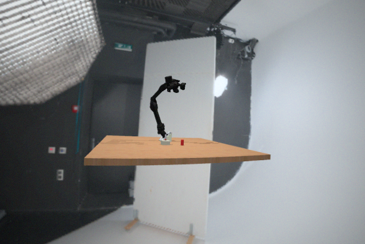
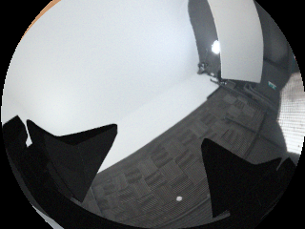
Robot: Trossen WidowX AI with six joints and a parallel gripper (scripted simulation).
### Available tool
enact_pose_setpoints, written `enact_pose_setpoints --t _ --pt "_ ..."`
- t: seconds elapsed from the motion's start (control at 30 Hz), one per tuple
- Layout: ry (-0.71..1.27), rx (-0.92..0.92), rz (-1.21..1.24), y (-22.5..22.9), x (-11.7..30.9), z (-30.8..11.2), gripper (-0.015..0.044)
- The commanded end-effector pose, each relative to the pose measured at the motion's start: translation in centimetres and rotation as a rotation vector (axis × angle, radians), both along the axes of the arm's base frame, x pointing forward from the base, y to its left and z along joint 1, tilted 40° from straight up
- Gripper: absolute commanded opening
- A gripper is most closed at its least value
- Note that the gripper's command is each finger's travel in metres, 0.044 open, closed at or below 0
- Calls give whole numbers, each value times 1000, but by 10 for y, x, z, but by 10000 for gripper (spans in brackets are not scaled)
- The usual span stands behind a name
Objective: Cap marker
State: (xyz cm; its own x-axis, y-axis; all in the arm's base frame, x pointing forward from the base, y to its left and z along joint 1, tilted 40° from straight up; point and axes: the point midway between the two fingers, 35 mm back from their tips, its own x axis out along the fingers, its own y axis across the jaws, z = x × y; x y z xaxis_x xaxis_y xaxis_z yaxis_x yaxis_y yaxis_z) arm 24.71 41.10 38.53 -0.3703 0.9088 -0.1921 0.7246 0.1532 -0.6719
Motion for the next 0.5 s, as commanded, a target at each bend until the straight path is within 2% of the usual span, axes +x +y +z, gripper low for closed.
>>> enact_pose_setpoints --t 0.0,0.07,0.17,0.33,0.47 --pt "17 -12 -9 0 1 -2 374" --pt "150 -107 -84 2 10 -18 321" --pt "454 -311 -269 3 28 -56 243" --pt "946 -596 -628 -6 53 -121 243" --pt "1264 -740 -908 -20 65 -165 243"
